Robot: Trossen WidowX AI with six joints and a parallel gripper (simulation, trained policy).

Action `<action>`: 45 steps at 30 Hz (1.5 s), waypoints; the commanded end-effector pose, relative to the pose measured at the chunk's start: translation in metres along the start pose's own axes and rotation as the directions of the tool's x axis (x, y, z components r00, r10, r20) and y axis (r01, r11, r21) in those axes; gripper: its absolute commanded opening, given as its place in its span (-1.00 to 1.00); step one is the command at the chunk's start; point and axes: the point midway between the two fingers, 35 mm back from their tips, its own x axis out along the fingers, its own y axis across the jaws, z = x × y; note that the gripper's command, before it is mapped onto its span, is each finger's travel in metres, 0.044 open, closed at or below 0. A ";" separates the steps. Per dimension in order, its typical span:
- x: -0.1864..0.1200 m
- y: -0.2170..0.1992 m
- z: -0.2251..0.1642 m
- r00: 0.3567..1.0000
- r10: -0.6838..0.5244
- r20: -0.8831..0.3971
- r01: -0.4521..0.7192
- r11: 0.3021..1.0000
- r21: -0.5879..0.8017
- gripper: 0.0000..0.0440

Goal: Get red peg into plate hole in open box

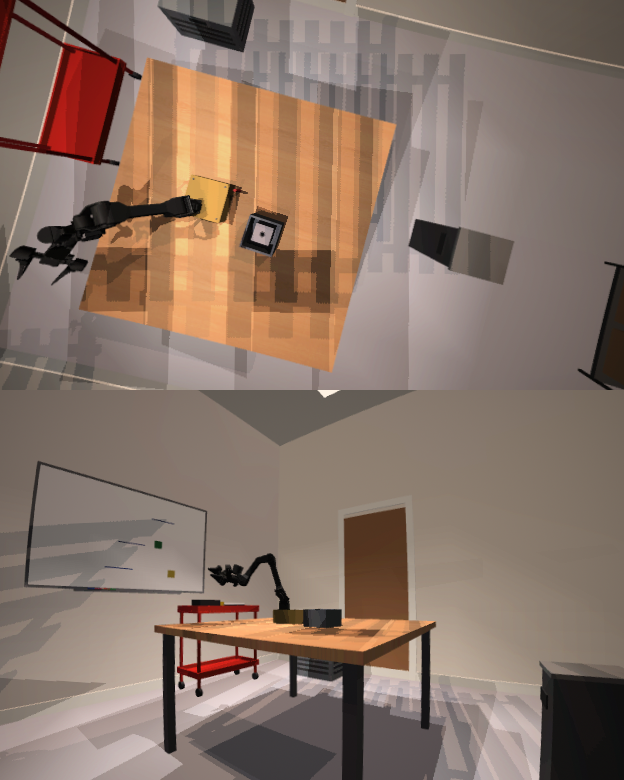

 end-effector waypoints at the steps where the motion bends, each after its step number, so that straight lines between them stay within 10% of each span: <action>1: 0.004 0.002 0.004 1.000 0.005 0.011 -0.005 1.000 -0.001 0.91; 24: 0.113 0.198 0.166 0.941 0.311 0.133 -0.338 0.884 0.325 1.00; 45: 0.031 0.404 0.333 0.703 0.698 0.139 -0.665 0.576 0.475 1.00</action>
